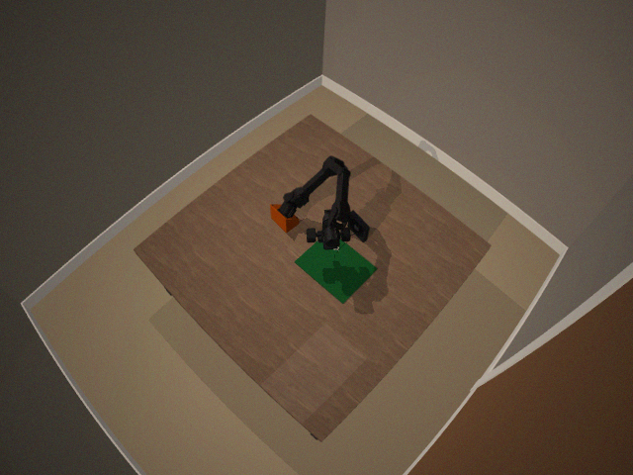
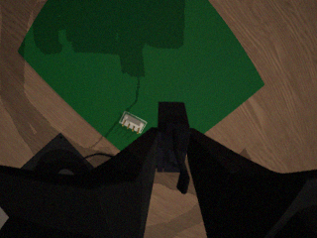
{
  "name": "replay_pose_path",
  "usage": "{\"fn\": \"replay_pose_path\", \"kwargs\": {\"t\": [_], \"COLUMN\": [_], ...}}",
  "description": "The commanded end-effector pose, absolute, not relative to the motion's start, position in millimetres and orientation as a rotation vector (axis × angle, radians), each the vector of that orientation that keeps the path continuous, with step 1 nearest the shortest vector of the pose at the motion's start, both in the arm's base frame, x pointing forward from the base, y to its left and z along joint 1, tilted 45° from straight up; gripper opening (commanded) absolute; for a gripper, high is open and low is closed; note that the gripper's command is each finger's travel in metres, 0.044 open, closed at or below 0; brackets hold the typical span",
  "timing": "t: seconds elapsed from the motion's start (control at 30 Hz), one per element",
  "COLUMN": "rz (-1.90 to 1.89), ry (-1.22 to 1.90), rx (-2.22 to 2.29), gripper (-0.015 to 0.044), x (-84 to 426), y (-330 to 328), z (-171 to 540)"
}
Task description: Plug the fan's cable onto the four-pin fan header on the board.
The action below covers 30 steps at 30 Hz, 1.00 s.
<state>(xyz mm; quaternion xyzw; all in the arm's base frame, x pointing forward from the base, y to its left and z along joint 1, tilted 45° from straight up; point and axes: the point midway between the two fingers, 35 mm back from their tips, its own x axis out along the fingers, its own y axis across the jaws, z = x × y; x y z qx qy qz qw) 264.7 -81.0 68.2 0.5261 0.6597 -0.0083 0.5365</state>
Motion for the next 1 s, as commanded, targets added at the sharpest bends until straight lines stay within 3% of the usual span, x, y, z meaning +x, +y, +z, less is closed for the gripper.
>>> {"fn": "replay_pose_path", "kwargs": {"t": [0.0, 0.97], "rz": [-0.016, -0.331], "ry": [1.575, 1.523], "rx": [1.227, 0.875], "gripper": [0.0, 0.0], "x": [264, 251], "y": [-81, -59], "z": [67, 38]}}
